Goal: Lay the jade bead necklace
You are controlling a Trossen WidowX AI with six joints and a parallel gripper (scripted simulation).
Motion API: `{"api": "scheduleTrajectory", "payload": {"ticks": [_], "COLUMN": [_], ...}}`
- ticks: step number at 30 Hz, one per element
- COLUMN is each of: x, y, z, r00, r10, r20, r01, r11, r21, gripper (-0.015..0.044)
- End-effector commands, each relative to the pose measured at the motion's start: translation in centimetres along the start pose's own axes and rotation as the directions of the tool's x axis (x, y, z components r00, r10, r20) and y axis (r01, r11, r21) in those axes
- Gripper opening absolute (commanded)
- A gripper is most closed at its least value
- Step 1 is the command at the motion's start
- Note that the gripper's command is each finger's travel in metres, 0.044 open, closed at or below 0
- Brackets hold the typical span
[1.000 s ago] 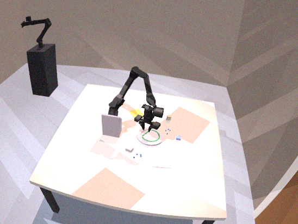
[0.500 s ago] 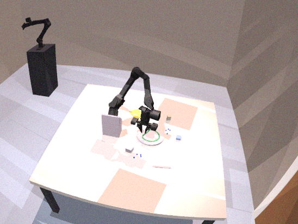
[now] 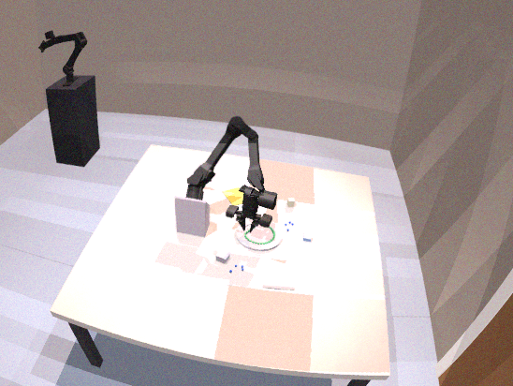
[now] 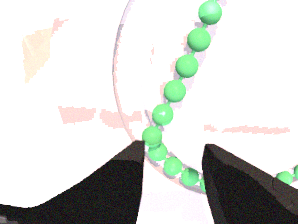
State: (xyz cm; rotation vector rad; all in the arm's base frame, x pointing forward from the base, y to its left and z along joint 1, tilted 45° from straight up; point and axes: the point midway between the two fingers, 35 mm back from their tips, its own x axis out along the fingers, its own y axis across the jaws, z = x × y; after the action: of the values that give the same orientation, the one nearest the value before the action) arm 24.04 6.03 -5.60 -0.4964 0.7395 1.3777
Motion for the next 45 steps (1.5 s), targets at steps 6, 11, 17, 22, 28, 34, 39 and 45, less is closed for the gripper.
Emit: {"api": "scheduleTrajectory", "payload": {"ticks": [6,11,17,22,28,34,39,45], "x": [1.55,1.77,1.67,1.67,1.67,1.67,1.67,1.67], "y": [0.79,0.86,0.59,0.59,0.59,0.59,0.59,0.59], "z": [-0.07,-0.07,-0.06,-0.06,-0.06,-0.06,-0.06,-0.06], "r00": [1.000,1.000,1.000,1.000,1.000,1.000,1.000,1.000], "r10": [0.017,0.018,0.014,0.014,0.014,0.014,0.014,0.014], "r20": [0.007,0.008,0.004,0.004,0.004,0.004,0.004,0.004], "r01": [-0.017,-0.019,-0.014,-0.014,-0.014,-0.014,-0.014,-0.014], "r11": [1.000,1.000,1.000,1.000,1.000,1.000,1.000,1.000], "r21": [0.019,0.020,0.011,0.011,0.011,0.011,0.011,0.011], "gripper": [0.0120,0.0120,0.0094,0.0000,0.0000,0.0000,0.0000,0.0000]}}
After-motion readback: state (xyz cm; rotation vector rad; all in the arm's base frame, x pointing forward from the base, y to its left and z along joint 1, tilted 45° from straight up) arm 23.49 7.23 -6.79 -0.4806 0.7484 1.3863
